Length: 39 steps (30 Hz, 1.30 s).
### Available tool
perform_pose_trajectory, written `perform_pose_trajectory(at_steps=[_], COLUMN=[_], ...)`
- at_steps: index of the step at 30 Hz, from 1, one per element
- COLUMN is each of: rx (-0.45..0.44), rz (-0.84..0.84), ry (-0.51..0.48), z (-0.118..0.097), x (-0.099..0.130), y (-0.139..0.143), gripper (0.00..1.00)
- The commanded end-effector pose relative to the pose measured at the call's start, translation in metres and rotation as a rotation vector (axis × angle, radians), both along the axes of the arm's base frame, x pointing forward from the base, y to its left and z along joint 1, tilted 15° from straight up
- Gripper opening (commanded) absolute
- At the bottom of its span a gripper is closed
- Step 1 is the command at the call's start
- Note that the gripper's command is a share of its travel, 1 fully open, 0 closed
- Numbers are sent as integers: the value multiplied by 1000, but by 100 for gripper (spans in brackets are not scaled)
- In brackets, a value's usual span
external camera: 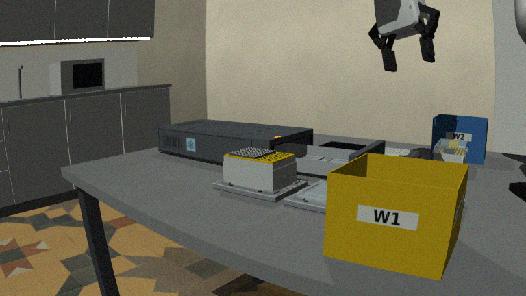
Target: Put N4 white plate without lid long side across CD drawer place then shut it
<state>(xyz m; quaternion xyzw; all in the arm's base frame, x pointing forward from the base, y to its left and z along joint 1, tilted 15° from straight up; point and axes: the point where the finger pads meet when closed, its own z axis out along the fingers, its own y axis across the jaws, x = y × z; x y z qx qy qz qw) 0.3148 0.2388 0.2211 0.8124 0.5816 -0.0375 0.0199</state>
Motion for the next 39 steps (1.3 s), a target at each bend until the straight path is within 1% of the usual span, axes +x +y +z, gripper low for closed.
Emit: perform_pose_trajectory(at_steps=[1,2,5,7,13,15,19,21,28,32,39], rx=[-18,-18,-26,-26,-40,-40,-48,-48,-58,-58,-65], rz=[-112,-112,-199,-199,-351,-351,-462,-462,-638,-638,-813], ry=[-33,-33,-55,-55,-93,-93,-122,-122,-170,-170,-219], z=[4,4,7,7,12,12,16,16,22,22,29], x=[12,12,21,21,35,35,46,46,60,60,74], y=[-13,-13,-24,-24,-43,-43,-58,-58,-82,-82,-107], gripper=[100,100,100,100,100,100,100,100,100,100,100])
